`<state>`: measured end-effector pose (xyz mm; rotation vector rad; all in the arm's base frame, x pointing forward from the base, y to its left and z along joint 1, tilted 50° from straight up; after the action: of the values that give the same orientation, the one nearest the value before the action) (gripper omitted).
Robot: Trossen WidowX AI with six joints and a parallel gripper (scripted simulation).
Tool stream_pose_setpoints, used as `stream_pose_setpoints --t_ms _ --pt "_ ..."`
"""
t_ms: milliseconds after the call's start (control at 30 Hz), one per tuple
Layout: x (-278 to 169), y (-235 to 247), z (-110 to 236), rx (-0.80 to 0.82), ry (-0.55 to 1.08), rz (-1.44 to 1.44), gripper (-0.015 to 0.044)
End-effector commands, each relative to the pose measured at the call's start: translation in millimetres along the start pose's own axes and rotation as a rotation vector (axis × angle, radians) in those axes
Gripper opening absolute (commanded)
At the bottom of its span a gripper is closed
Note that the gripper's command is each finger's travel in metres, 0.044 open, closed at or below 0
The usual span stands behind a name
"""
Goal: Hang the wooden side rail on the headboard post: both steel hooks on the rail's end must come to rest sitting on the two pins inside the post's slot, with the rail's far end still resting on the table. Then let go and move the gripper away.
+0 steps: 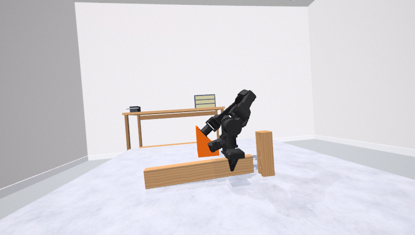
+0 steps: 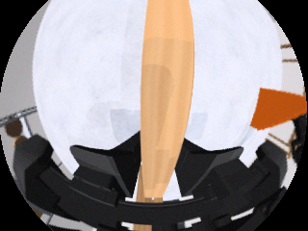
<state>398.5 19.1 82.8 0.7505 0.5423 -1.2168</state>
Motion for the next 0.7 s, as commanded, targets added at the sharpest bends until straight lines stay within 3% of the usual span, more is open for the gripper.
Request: stream_pose_setpoints --t_ms 0,667 --pt "0.6 1.3 8.0 0.018 -0.006 0.006 0.0000" --pt "0.6 1.2 11.3 0.018 -0.006 0.006 0.0000"
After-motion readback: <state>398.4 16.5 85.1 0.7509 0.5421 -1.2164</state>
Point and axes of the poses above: the point midway between the two fingers, 35 mm back from their tips, its own z axis back along the fingers, its own y axis across the jaws, x = y × z, the point moved 10 cm from there along z, back along the fingers, and after that the axes turned 15 degrees about z, right-handed, at the moved point
